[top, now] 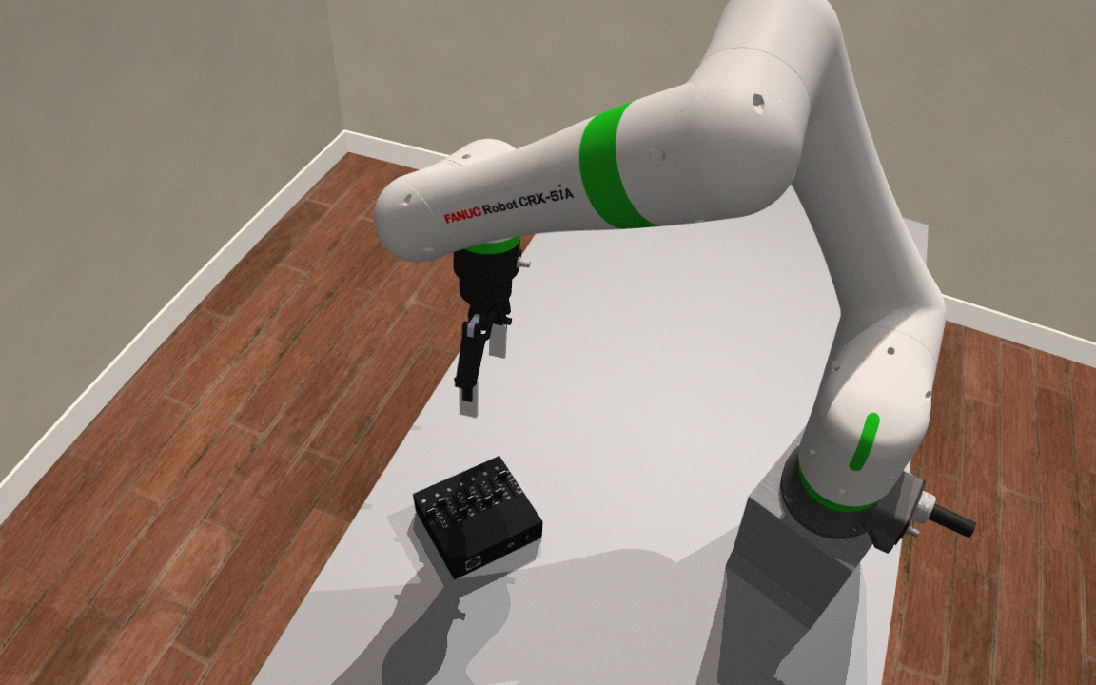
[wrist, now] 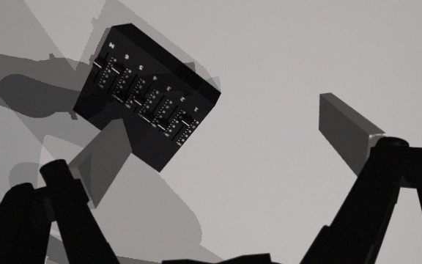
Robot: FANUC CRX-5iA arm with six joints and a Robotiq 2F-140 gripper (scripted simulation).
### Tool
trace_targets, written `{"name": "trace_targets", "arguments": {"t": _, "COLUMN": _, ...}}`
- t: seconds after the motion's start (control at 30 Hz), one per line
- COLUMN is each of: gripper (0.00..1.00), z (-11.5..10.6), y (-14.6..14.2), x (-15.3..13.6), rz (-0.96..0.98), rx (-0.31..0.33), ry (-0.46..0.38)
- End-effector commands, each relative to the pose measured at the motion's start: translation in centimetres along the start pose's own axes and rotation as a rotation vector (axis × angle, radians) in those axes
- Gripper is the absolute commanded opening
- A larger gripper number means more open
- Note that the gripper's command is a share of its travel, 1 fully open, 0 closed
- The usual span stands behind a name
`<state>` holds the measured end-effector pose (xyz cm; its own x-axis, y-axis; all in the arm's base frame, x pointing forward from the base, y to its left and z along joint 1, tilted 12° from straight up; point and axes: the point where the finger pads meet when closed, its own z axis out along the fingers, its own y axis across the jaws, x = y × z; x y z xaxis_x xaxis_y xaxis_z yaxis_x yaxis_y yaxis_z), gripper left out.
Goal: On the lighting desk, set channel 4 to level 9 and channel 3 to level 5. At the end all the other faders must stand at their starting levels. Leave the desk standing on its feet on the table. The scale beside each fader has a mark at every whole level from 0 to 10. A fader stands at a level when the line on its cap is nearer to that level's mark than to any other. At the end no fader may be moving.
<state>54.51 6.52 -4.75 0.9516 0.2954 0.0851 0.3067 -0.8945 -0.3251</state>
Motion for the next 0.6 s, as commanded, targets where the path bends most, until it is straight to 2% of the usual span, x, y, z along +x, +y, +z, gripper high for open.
{"name": "trace_targets", "arguments": {"t": 0.0, "gripper": 1.00, "z": 0.8, "y": -3.5, "x": -0.3, "rz": 0.041, "rx": -0.057, "ry": -0.011}}
{"name": "trace_targets", "arguments": {"t": 0.03, "gripper": 1.00, "z": 1.3, "y": -6.0, "x": -0.8, "rz": 0.062, "rx": -0.084, "ry": -0.010}}
{"name": "trace_targets", "arguments": {"t": 0.1, "gripper": 1.00, "z": 1.3, "y": -6.0, "x": -0.8, "rz": 0.062, "rx": -0.084, "ry": -0.010}}
{"name": "trace_targets", "arguments": {"t": 0.13, "gripper": 1.00, "z": 1.8, "y": -8.2, "x": -1.3, "rz": 0.080, "rx": -0.108, "ry": -0.005}}
{"name": "trace_targets", "arguments": {"t": 0.2, "gripper": 1.00, "z": 1.8, "y": -8.2, "x": -1.3, "rz": 0.080, "rx": -0.108, "ry": -0.005}}
{"name": "trace_targets", "arguments": {"t": 0.23, "gripper": 1.00, "z": 2.2, "y": -10.2, "x": -1.8, "rz": 0.094, "rx": -0.126, "ry": 0.002}}
{"name": "trace_targets", "arguments": {"t": 0.3, "gripper": 1.00, "z": 2.2, "y": -10.2, "x": -1.8, "rz": 0.094, "rx": -0.126, "ry": 0.002}}
{"name": "trace_targets", "arguments": {"t": 0.33, "gripper": 1.00, "z": 2.5, "y": -11.8, "x": -2.3, "rz": 0.105, "rx": -0.139, "ry": 0.010}}
{"name": "trace_targets", "arguments": {"t": 0.4, "gripper": 1.00, "z": 2.7, "y": -12.9, "x": -2.6, "rz": 0.112, "rx": -0.147, "ry": 0.016}}
{"name": "trace_targets", "arguments": {"t": 0.57, "gripper": 1.00, "z": 2.9, "y": -13.8, "x": -3.0, "rz": 0.119, "rx": -0.153, "ry": 0.022}}
